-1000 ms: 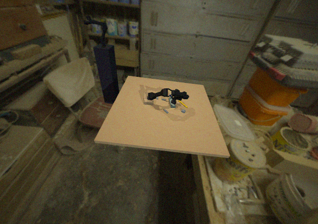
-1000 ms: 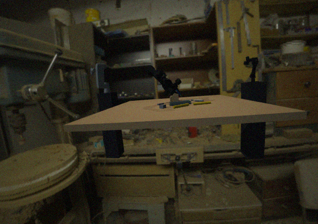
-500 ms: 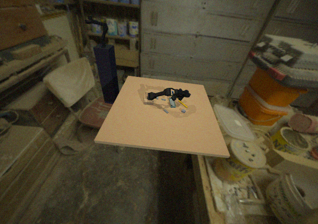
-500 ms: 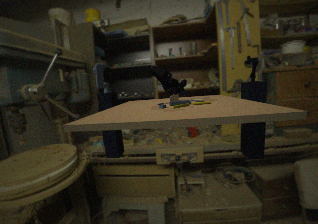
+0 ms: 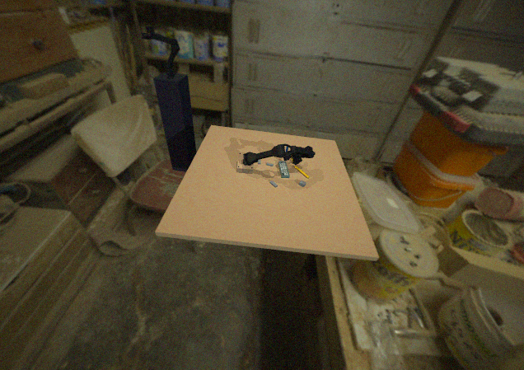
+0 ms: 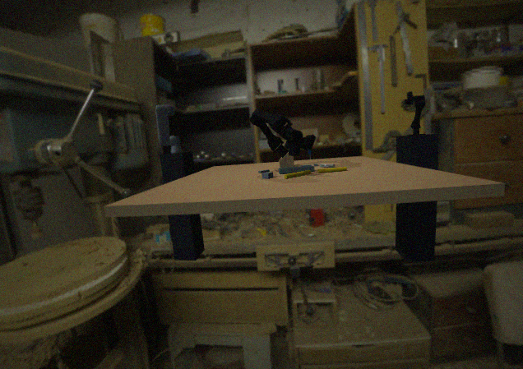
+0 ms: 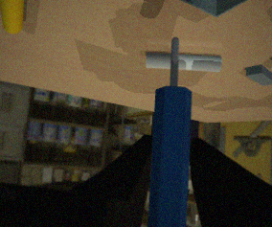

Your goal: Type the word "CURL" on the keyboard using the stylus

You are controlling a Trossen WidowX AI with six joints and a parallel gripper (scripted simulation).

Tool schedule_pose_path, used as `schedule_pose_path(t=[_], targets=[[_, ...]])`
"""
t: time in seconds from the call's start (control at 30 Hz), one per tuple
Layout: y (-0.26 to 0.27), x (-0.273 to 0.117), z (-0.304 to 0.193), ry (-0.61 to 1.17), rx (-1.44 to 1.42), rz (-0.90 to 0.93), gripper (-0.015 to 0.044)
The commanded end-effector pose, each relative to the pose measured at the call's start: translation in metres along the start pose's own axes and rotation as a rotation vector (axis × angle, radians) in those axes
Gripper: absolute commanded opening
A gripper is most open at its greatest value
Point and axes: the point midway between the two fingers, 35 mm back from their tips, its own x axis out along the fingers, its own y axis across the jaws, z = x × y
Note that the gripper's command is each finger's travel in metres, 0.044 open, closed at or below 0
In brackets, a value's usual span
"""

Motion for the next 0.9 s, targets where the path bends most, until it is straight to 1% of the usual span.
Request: schedule_pose_path(t=[0.0, 0.27, 0.87], targets=[[0.004, -0.001, -0.002, 0.008, 0.03, 0.005, 0.0], [0.002, 0.017, 0.026, 0.007, 0.031, 0.004, 0.0], [0.001, 0.017, 0.027, 0.007, 0.031, 0.004, 0.0]])
